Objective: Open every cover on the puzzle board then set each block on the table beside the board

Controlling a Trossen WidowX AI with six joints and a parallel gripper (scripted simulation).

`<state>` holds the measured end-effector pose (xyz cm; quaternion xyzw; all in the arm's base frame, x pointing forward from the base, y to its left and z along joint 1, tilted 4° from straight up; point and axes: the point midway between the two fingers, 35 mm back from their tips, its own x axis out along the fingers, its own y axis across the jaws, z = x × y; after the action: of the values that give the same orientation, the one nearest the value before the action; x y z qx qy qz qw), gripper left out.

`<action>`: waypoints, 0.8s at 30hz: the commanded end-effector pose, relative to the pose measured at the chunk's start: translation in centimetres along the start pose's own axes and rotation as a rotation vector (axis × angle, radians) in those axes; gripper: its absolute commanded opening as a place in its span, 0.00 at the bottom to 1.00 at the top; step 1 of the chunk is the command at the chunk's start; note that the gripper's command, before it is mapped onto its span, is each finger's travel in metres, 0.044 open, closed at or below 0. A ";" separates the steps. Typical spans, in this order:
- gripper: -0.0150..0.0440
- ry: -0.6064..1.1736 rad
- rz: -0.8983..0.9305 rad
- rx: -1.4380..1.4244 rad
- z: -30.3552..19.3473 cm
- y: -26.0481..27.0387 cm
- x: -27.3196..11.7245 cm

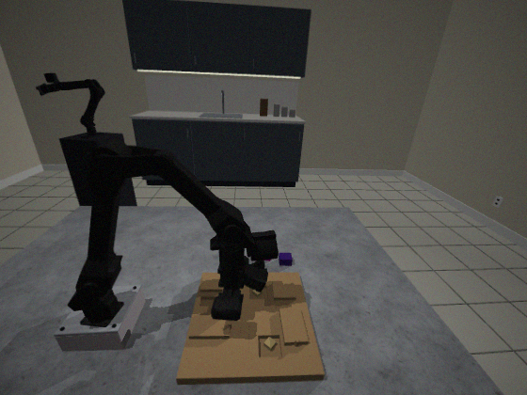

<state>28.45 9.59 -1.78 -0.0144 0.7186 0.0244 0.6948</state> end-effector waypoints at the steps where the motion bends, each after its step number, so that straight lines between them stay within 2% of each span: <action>1: 0.39 0.000 -0.001 0.001 0.0 0.0 -0.4; 24: 0.39 0.002 -0.004 0.003 0.0 0.1 -3.4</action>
<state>28.58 9.67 1.22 -0.0149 0.7191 0.0246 0.6943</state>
